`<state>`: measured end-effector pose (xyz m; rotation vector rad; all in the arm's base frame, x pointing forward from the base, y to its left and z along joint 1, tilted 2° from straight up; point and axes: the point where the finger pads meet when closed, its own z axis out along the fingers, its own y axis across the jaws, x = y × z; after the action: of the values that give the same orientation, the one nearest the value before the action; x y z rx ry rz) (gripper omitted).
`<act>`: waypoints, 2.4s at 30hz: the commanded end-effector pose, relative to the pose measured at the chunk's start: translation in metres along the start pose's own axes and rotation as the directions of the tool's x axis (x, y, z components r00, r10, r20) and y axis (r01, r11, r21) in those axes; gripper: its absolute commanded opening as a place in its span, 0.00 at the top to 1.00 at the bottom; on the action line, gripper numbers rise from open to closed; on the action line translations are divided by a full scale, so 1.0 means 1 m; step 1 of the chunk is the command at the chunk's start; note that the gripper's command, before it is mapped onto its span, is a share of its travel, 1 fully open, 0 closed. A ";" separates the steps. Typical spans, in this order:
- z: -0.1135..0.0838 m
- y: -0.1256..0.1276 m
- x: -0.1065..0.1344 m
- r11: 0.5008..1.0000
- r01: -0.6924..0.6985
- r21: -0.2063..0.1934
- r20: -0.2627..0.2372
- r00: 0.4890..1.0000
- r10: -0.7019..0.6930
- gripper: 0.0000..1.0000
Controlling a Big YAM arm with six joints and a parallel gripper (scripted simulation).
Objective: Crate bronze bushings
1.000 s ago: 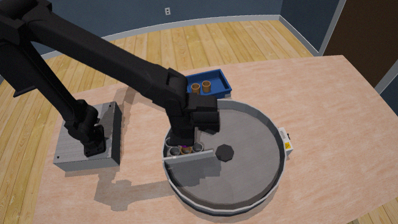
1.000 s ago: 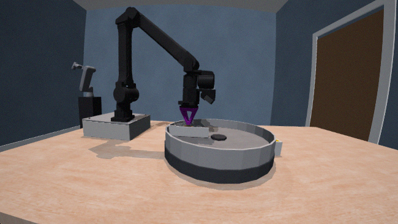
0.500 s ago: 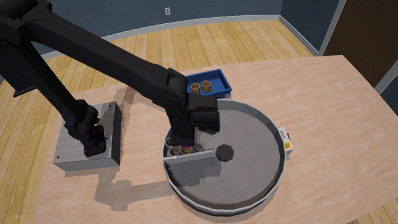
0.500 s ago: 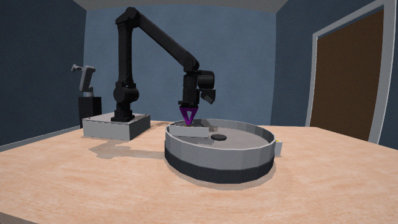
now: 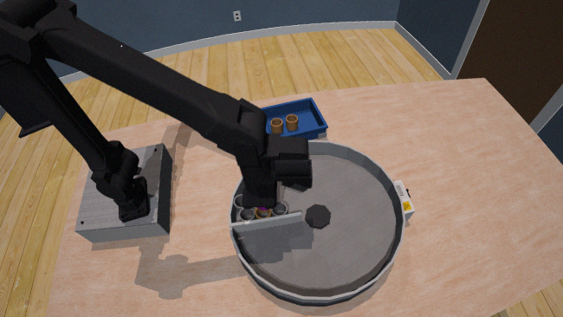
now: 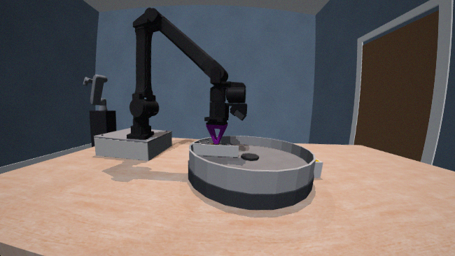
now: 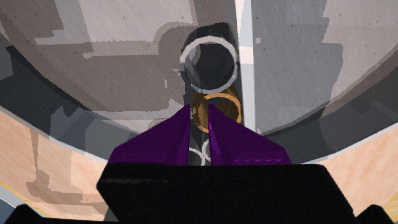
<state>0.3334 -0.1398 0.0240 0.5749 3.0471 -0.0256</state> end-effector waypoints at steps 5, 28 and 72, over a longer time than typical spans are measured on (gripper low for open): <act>0.016 -0.003 0.001 1.000 0.002 -0.001 -0.005 1.000 -0.002 0.86; 0.017 -0.003 0.002 1.000 0.002 -0.001 -0.009 1.000 -0.002 0.86; 0.016 -0.005 0.001 1.000 -0.002 0.003 -0.006 1.000 0.002 1.00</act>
<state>0.3317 -0.1366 0.0087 0.5730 3.0577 -0.0071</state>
